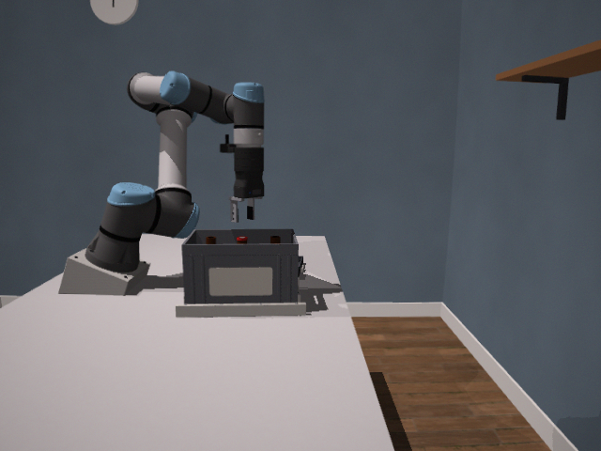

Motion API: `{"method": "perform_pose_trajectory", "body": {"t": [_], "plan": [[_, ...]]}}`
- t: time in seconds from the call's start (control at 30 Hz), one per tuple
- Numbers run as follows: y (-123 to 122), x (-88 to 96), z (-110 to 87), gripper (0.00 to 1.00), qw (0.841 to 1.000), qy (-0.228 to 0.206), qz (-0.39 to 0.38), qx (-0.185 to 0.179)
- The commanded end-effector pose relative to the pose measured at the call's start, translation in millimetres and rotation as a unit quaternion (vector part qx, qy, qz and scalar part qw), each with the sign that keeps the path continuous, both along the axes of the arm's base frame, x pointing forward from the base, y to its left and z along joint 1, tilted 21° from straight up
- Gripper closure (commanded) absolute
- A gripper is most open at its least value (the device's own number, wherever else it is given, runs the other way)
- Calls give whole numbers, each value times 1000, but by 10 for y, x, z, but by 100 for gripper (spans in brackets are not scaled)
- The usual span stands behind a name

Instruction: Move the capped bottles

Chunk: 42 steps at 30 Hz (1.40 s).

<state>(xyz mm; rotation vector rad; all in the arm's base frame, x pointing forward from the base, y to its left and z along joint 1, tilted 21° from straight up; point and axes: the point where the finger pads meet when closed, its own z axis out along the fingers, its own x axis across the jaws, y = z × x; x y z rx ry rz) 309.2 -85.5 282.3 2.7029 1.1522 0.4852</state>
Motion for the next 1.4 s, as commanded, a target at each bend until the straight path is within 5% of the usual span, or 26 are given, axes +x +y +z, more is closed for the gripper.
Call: {"method": "perform_pose_trajectory", "body": {"t": [0.0, 0.47, 1.37], "plan": [[-2, 8, -14, 0, 1000, 0, 0, 0], [-10, 101, -257, 0, 1000, 0, 0, 0], [-12, 144, -368, 0, 1000, 0, 0, 0]]}}
